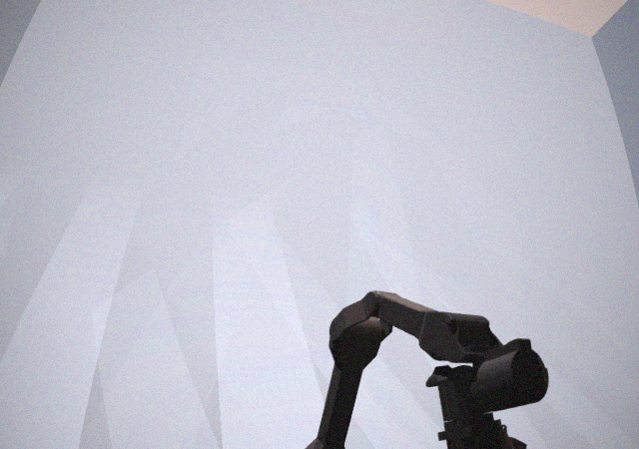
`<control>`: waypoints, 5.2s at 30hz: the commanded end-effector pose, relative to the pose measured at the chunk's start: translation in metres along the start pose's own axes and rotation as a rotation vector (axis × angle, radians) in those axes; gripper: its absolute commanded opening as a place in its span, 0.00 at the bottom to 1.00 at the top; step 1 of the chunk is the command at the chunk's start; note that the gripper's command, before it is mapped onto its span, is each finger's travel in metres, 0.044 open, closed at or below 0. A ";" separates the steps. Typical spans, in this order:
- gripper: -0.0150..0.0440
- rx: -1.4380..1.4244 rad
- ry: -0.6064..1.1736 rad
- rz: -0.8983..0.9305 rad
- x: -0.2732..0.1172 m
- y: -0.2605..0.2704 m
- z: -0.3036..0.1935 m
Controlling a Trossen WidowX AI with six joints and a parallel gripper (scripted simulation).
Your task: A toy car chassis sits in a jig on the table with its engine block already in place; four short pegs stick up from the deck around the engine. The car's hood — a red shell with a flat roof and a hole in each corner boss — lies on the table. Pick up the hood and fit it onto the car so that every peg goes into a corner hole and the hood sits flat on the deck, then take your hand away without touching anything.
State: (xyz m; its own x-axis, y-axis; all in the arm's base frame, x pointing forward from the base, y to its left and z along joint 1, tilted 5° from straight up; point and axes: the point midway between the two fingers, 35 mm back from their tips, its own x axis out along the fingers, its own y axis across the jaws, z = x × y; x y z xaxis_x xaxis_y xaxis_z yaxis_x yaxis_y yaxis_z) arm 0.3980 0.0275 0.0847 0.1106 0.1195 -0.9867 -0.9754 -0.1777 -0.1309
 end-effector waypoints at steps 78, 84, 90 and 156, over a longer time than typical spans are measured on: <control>0.25 -0.465 0.023 0.192 0.040 0.063 0.061; 0.25 -0.465 0.023 0.192 0.039 0.066 0.059; 0.25 -0.465 0.023 0.192 0.039 0.070 0.058; 0.25 -0.464 0.024 0.195 -0.043 0.082 0.051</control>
State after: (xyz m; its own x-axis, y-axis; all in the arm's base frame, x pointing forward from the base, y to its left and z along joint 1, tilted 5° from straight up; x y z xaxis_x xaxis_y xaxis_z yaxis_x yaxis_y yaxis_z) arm 0.3029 0.0585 0.0944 -0.0649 0.0230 -0.9976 -0.7930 -0.6080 0.0376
